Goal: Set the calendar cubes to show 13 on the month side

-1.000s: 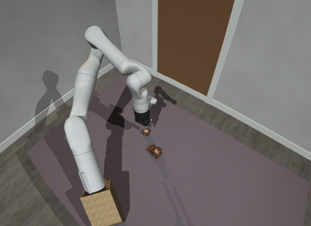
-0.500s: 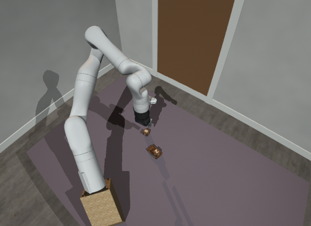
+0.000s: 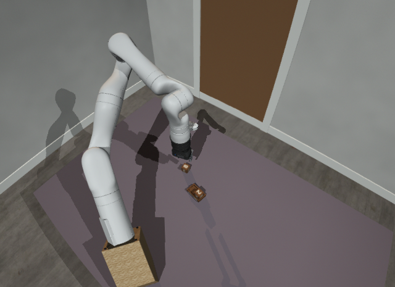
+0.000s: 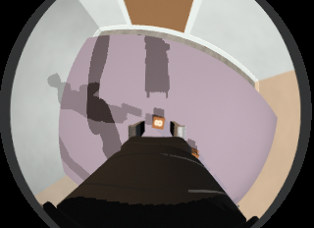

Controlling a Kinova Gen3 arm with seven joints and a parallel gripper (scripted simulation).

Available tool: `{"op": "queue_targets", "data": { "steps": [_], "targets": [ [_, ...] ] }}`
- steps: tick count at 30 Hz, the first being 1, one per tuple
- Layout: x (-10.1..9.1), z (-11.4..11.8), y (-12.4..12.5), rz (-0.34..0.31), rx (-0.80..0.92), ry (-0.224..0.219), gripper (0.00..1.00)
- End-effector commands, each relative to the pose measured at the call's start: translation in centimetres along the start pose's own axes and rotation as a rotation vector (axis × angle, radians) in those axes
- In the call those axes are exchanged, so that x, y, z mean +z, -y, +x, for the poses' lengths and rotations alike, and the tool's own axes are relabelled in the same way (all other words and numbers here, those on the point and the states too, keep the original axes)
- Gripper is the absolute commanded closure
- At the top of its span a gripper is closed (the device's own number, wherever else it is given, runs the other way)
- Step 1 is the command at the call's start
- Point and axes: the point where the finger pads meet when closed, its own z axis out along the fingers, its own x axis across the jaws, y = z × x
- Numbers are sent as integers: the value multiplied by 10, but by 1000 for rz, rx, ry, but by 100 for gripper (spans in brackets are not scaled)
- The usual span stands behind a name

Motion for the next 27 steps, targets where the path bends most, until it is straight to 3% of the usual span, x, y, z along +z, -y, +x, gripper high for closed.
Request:
{"op": "queue_targets", "data": {
  "steps": [1, 11, 27],
  "targets": [
    [-1, 1, 1, 2, -44, -2, 0],
    [1, -1, 2, 0, -285, -2, 0],
    [4, -2, 2, 0, -850, -2, 0]
  ]
}}
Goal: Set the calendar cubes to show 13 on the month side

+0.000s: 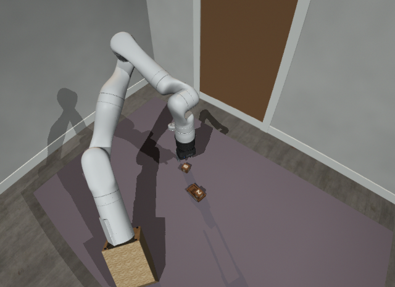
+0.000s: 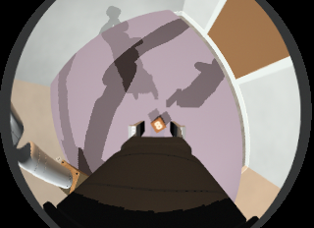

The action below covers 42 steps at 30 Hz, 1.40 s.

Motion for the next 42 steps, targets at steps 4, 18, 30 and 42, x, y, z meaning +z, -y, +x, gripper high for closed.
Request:
{"op": "queue_targets", "data": {
  "steps": [4, 18, 30, 42],
  "targets": [
    [-1, 1, -2, 2, -118, -6, 0],
    [1, 1, -5, 1, -447, -9, 0],
    [1, 1, -7, 1, -565, -10, 0],
    [1, 1, -7, 1, -569, -10, 10]
  ]
}}
